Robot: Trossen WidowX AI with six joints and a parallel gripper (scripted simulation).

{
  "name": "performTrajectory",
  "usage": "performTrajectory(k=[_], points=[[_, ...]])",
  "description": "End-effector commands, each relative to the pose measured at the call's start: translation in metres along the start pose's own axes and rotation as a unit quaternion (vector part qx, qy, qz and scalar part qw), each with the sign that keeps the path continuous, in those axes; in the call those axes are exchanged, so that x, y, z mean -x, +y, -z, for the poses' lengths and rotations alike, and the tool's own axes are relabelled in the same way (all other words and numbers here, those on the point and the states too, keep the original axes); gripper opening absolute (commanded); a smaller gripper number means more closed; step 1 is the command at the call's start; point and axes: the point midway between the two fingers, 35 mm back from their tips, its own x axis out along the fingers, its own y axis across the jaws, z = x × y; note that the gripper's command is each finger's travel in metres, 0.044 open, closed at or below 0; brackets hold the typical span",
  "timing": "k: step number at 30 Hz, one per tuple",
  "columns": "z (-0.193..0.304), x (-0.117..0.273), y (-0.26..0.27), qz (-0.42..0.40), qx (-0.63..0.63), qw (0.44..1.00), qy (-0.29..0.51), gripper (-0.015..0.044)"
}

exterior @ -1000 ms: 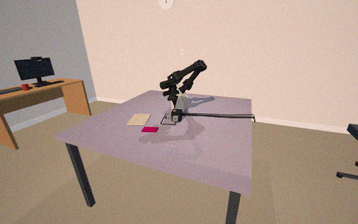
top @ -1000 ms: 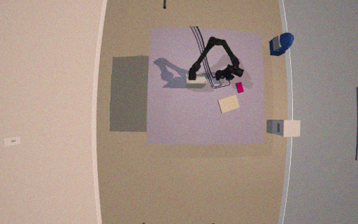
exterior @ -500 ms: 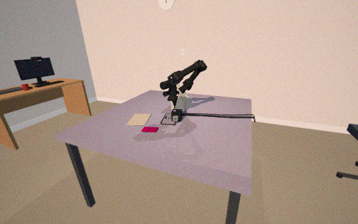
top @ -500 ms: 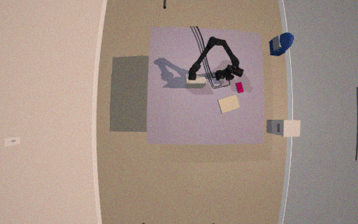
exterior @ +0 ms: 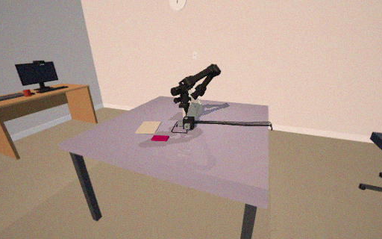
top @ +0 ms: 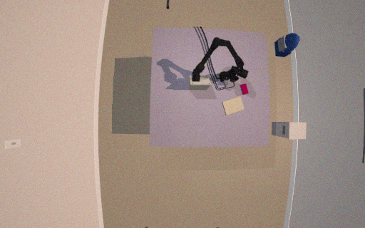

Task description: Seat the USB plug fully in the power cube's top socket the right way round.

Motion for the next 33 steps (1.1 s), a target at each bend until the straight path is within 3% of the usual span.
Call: performTrajectory(k=[1,33], points=[[0.0005,-0.0009,0.0000,-0.001,-0.002,1.000,0.003,0.0000],[0.0003,-0.0048,0.0000,-0.001,-0.002,1.000,0.003,0.0000]])
